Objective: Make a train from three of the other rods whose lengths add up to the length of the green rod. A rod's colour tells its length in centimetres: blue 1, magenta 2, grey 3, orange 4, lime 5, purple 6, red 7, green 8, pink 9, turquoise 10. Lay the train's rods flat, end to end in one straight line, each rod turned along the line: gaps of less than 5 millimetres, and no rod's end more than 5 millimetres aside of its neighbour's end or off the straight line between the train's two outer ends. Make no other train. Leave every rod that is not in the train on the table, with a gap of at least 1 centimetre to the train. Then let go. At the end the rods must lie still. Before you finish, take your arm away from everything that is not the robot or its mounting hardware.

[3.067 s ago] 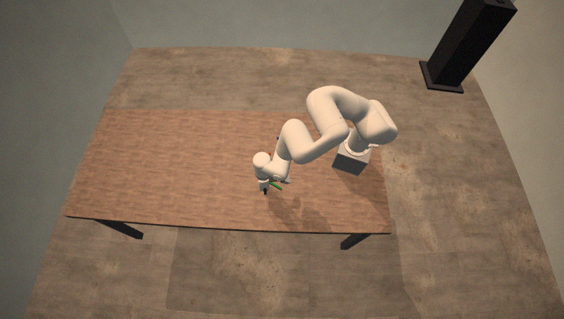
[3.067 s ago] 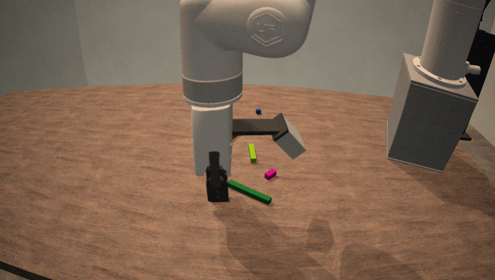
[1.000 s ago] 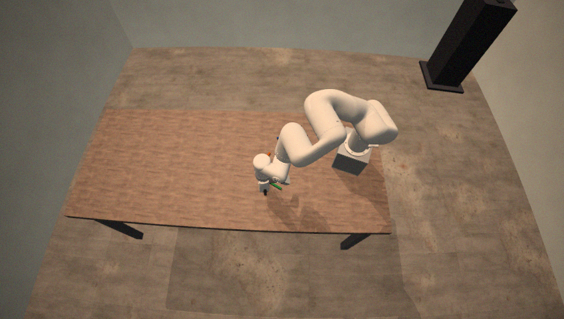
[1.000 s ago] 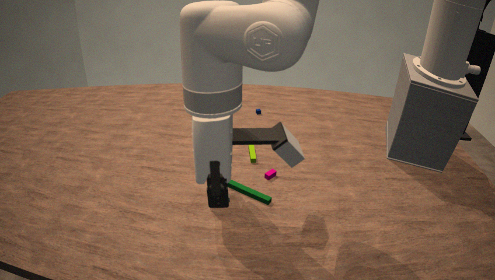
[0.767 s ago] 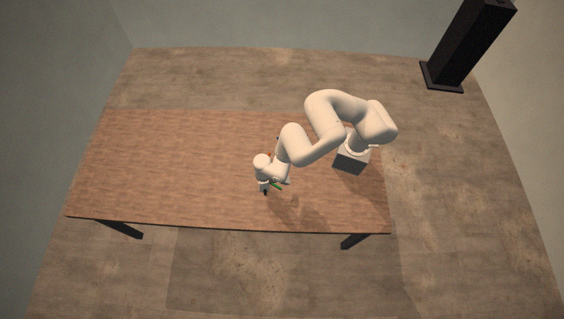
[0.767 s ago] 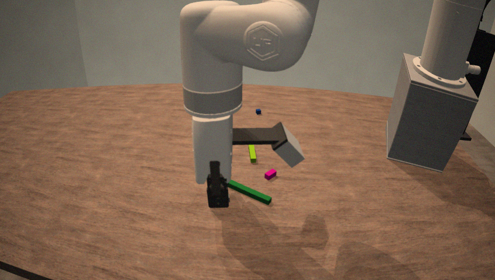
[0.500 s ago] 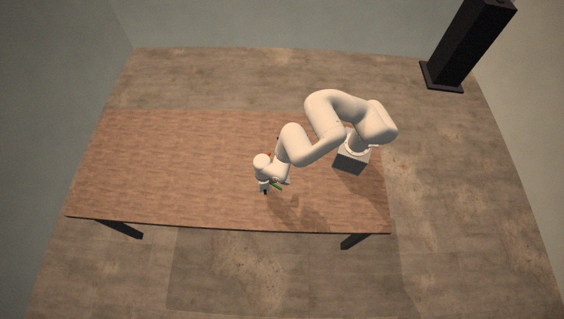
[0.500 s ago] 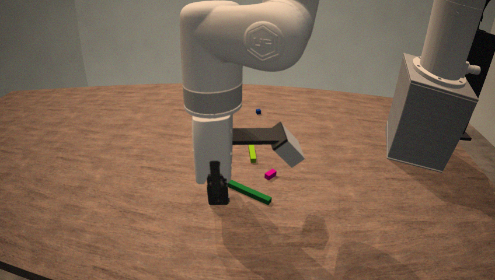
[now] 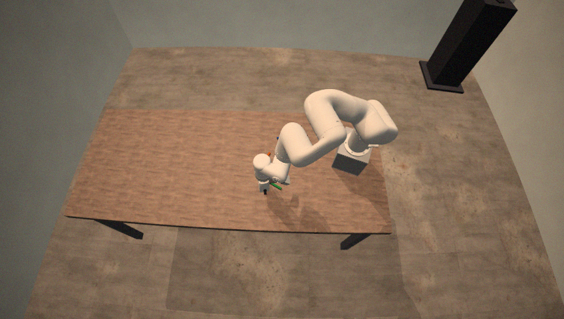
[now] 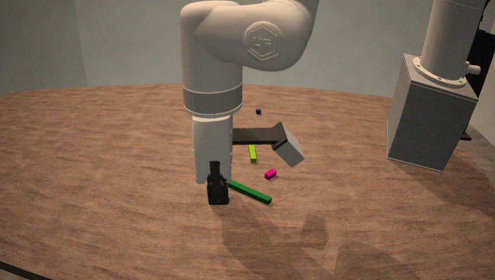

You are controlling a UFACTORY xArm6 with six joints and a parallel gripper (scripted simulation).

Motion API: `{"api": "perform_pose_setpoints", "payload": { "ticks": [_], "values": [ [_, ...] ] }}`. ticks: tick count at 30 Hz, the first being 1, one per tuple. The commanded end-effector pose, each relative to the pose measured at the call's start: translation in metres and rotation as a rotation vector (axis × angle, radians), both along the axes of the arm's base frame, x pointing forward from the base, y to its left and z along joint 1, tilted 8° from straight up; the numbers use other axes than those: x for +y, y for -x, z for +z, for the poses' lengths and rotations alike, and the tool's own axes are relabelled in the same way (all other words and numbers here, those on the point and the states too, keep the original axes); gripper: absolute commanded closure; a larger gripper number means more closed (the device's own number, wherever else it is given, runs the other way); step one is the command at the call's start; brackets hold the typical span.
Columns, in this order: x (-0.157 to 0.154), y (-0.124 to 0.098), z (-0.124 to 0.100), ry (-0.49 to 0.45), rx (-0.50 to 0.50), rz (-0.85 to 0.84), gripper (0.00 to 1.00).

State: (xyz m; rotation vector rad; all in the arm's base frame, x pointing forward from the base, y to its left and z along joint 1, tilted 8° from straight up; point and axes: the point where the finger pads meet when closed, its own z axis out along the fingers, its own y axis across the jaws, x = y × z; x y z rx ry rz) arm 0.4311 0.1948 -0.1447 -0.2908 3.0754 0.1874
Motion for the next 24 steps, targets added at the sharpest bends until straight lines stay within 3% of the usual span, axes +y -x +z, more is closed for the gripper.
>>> {"api": "perform_pose_setpoints", "payload": {
  "ticks": [1, 14, 24],
  "values": [
    [0.001, -0.001, 0.001, -0.001, -0.003, 0.000, 0.96],
    [0.000, -0.001, 0.003, -0.001, -0.003, 0.000, 0.96],
    [-0.004, 0.000, 0.041, -0.001, -0.003, 0.000, 0.96]
  ]
}}
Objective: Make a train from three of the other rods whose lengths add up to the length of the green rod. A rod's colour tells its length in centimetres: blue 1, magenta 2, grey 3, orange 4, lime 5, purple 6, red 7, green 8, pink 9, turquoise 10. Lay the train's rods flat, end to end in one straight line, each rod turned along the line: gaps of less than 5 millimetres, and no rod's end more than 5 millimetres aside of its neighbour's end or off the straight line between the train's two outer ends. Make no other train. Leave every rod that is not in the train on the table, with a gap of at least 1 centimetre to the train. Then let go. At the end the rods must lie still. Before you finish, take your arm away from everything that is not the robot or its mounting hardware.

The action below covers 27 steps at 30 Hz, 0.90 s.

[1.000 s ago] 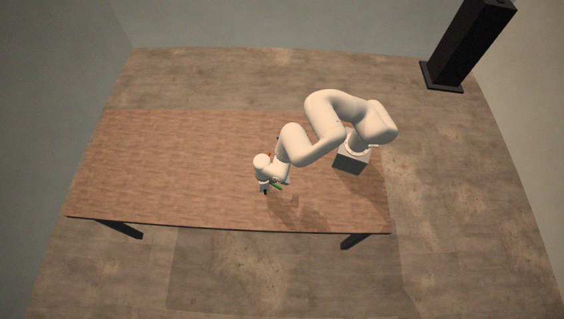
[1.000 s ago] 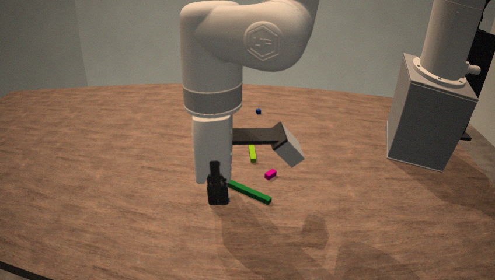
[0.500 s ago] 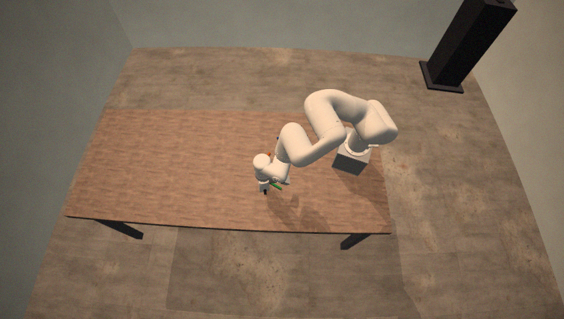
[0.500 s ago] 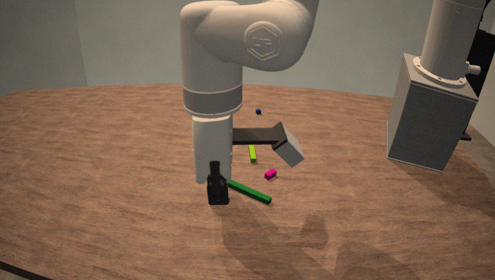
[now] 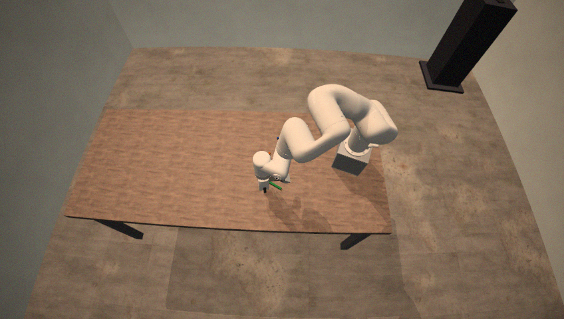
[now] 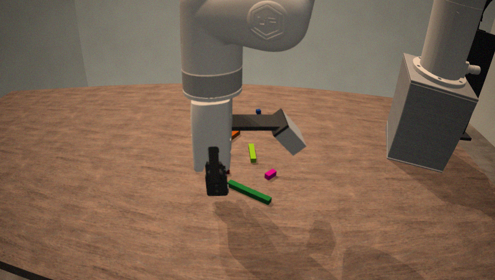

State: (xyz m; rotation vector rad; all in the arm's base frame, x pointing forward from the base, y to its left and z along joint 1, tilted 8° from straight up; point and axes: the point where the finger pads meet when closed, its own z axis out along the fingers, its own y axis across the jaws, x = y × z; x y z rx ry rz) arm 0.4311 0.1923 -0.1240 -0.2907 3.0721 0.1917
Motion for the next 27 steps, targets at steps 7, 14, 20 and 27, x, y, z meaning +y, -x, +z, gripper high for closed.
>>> {"api": "perform_pose_setpoints", "payload": {
  "ticks": [7, 14, 20, 27],
  "values": [
    [-0.008, 0.002, 0.069, 0.002, 0.000, 0.000, 0.96],
    [-0.010, 0.002, 0.080, 0.002, 0.000, 0.000, 0.96],
    [-0.010, 0.002, 0.080, 0.002, 0.000, 0.000, 0.96],
    [-0.049, -0.007, 0.075, 0.006, -0.003, 0.025, 0.96]
  ]
}}
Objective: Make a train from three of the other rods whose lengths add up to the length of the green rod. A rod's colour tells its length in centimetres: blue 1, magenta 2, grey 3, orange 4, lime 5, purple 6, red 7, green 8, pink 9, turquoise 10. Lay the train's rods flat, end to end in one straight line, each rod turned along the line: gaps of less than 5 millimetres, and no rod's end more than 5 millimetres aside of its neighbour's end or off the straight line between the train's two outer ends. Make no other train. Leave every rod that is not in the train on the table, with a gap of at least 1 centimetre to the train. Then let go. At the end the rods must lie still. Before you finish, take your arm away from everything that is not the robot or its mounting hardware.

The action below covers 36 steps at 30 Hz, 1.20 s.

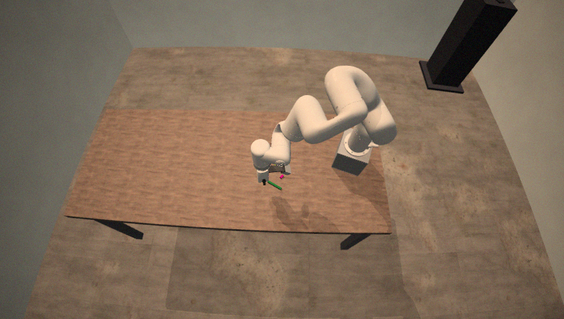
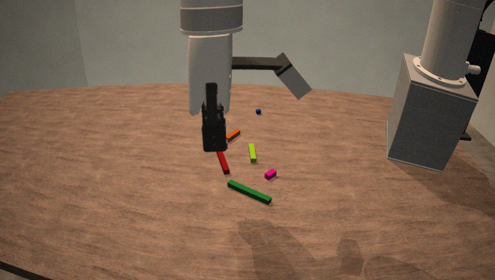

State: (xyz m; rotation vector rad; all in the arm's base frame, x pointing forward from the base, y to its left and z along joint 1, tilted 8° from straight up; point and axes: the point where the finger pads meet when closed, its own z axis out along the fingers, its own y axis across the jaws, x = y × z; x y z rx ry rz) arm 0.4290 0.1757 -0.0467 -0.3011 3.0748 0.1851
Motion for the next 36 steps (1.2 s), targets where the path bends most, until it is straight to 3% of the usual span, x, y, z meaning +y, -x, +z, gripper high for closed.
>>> {"api": "perform_pose_setpoints", "payload": {
  "ticks": [1, 5, 6, 20, 22, 23, 36],
  "values": [
    [-0.040, -0.010, -0.004, 0.002, -0.006, 0.024, 0.96],
    [-0.053, -0.012, -0.005, 0.003, -0.007, 0.032, 0.96],
    [-0.074, -0.015, -0.008, 0.004, -0.008, 0.046, 0.96],
    [-0.173, -0.013, -0.021, 0.008, -0.015, 0.112, 0.96],
    [-0.173, -0.013, -0.021, 0.008, -0.015, 0.112, 0.96],
    [-0.194, -0.010, -0.023, 0.007, -0.017, 0.126, 0.96],
    [-0.280, 0.016, -0.034, 0.005, -0.027, 0.186, 0.96]
  ]
}}
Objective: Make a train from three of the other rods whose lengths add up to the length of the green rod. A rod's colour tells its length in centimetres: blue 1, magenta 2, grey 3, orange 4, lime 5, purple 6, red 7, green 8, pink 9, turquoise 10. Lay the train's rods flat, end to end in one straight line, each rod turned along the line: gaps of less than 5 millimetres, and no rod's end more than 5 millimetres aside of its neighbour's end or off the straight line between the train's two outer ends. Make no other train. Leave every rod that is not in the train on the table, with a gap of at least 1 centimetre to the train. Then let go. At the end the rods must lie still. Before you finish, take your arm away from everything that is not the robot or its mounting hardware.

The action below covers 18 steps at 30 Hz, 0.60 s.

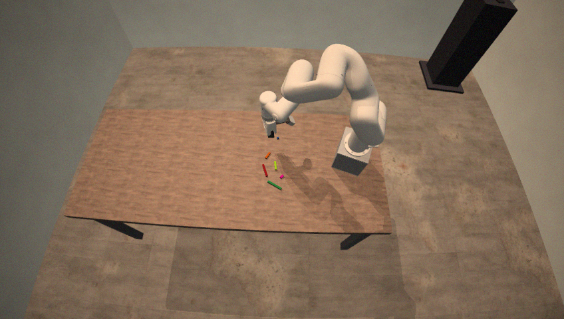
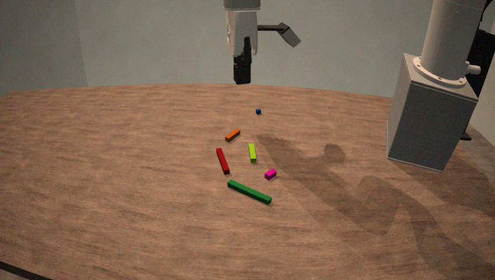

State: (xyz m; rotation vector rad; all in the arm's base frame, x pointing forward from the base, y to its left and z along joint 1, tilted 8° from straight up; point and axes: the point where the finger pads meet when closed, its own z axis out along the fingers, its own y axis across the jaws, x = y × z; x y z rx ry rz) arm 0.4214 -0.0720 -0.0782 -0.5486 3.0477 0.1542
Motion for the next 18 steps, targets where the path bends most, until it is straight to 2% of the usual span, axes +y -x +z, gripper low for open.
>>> {"api": "perform_pose_setpoints", "payload": {
  "ticks": [1, 18],
  "values": [
    [-0.0367, 0.0101, -0.0034, -0.020, -0.019, 0.029, 0.96],
    [-0.0390, 0.0111, -0.0042, -0.020, -0.019, 0.031, 0.96]
  ]
}}
